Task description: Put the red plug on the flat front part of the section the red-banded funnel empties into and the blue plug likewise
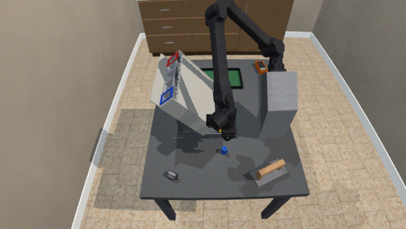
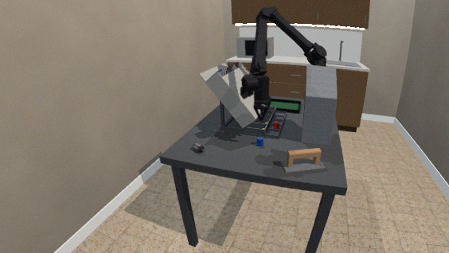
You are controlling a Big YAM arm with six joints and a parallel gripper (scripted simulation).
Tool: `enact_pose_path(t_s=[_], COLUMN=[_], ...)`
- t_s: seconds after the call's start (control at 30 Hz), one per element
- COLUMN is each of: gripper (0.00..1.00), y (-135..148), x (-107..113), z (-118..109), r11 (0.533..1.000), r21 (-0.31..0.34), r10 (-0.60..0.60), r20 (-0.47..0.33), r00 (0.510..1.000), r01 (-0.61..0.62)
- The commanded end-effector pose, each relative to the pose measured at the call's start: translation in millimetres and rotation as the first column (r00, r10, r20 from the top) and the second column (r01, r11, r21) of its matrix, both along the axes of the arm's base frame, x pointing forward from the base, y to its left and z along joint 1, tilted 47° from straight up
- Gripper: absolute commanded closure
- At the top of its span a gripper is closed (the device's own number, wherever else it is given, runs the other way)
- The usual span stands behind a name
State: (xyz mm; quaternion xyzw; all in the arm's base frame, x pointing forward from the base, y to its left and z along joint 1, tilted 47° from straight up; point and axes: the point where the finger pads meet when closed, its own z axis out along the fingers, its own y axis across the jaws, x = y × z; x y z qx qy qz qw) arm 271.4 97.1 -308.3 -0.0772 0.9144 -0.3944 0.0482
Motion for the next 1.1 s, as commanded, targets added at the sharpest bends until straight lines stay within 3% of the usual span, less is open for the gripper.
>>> enact_pose_path(t_s=[0.0, 0.07, 0.1, 0.17, 0.3, 0.4, 1.07], gripper=[0.37, 0.37, 0.37, 0.37, 0.37, 0.37, 0.37], y=[17, 17, 28, 18, 19, 27, 25], x=[4, 4, 16, 4, 4, 12, 11], z=[-9, -9, -1, -15, -18, -12, -11], r11=[1.0, 1.0, 1.0, 1.0, 1.0, 1.0, 1.0], r21=[0.001, 0.001, 0.025, 0.0, -0.001, 0.016, 0.013], r10=[0.003, 0.003, 0.001, -0.002, -0.005, -0.005, -0.003], r20=[0.012, 0.012, 0.038, 0.007, 0.005, 0.023, 0.018], r00=[1.0, 1.0, 0.999, 1.0, 1.0, 1.0, 1.0], r01=[-0.003, -0.003, -0.002, 0.002, 0.005, 0.005, 0.003])
